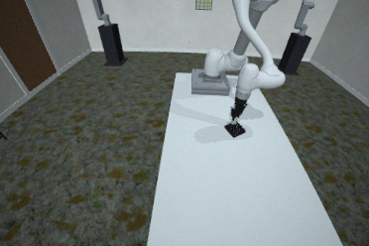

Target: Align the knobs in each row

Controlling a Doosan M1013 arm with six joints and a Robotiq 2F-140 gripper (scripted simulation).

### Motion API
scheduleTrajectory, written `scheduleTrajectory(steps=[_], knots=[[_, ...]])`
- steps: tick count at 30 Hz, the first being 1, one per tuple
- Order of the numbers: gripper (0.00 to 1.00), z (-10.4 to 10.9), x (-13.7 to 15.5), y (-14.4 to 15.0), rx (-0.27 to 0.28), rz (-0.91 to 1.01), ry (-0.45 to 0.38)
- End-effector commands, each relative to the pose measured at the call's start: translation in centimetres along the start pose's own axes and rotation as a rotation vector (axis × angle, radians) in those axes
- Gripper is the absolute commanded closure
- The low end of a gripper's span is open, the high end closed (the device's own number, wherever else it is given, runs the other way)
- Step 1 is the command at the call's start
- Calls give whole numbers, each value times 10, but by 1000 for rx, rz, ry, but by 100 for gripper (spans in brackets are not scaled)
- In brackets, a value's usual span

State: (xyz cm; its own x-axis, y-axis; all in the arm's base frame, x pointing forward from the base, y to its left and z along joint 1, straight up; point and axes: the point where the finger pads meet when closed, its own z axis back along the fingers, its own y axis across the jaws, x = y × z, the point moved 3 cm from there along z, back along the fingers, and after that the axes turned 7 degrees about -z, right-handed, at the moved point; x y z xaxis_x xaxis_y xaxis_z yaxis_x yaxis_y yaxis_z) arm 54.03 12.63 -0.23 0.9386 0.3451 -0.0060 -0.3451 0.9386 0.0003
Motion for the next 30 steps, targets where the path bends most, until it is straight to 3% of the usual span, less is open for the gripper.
scheduleTrajectory(steps=[1,30], knots=[[95,0,0,0,0,7,0],[95,0,0,0,0,311,0]])
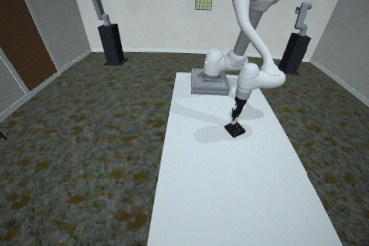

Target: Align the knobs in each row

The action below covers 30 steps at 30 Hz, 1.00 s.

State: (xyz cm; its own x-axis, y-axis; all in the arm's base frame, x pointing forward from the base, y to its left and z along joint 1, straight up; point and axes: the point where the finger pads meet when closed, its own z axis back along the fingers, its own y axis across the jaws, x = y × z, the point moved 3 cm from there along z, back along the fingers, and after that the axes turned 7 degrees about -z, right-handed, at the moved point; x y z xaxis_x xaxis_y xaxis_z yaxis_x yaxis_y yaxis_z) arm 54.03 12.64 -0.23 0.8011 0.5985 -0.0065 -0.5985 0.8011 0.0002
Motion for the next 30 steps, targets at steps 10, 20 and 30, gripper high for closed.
scheduleTrajectory(steps=[10,20,30], knots=[[95,0,0,0,2,253,-1],[95,0,0,0,2,464,-2],[95,0,0,0,2,732,-2]])
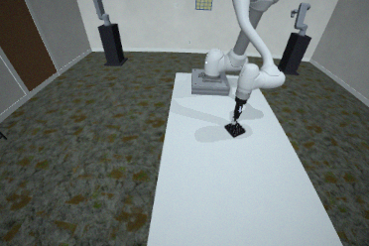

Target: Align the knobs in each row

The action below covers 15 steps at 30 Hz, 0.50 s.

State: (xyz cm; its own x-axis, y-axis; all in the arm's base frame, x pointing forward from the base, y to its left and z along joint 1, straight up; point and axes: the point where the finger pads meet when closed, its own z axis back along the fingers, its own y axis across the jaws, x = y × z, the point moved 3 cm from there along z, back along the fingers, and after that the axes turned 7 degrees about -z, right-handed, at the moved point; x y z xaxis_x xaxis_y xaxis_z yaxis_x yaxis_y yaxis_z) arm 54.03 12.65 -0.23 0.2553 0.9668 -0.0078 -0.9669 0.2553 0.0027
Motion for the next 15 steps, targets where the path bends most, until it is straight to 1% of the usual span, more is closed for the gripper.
scheduleTrajectory(steps=[1,3,15], knots=[[95,0,0,0,2,87,-5],[95,0,0,0,2,87,-5],[95,0,0,0,1,369,-5]])
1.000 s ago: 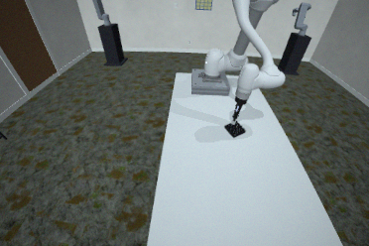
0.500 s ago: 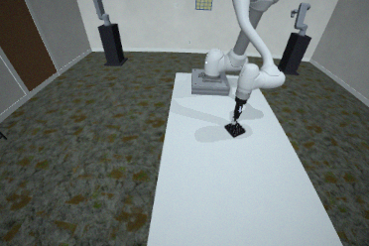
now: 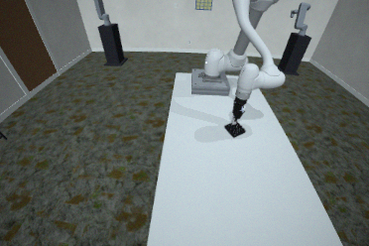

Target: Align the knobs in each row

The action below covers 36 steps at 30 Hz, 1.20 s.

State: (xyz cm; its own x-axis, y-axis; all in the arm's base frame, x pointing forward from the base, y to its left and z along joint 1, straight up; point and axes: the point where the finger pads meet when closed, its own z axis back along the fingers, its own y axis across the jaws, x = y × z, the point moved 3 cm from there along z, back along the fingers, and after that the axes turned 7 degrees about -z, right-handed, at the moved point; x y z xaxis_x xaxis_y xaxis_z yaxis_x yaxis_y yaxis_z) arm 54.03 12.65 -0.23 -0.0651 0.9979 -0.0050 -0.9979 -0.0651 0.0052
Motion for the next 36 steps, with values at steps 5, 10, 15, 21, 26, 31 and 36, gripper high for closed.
scheduleTrajectory(steps=[5,10,15,21,26,31,36], knots=[[95,0,0,0,0,105,-4],[95,0,0,0,0,190,-4],[95,0,0,0,0,258,-4],[95,0,0,0,0,308,-4],[95,0,0,0,0,336,-4],[95,0,0,0,0,356,-4],[95,0,0,0,0,364,-4]])
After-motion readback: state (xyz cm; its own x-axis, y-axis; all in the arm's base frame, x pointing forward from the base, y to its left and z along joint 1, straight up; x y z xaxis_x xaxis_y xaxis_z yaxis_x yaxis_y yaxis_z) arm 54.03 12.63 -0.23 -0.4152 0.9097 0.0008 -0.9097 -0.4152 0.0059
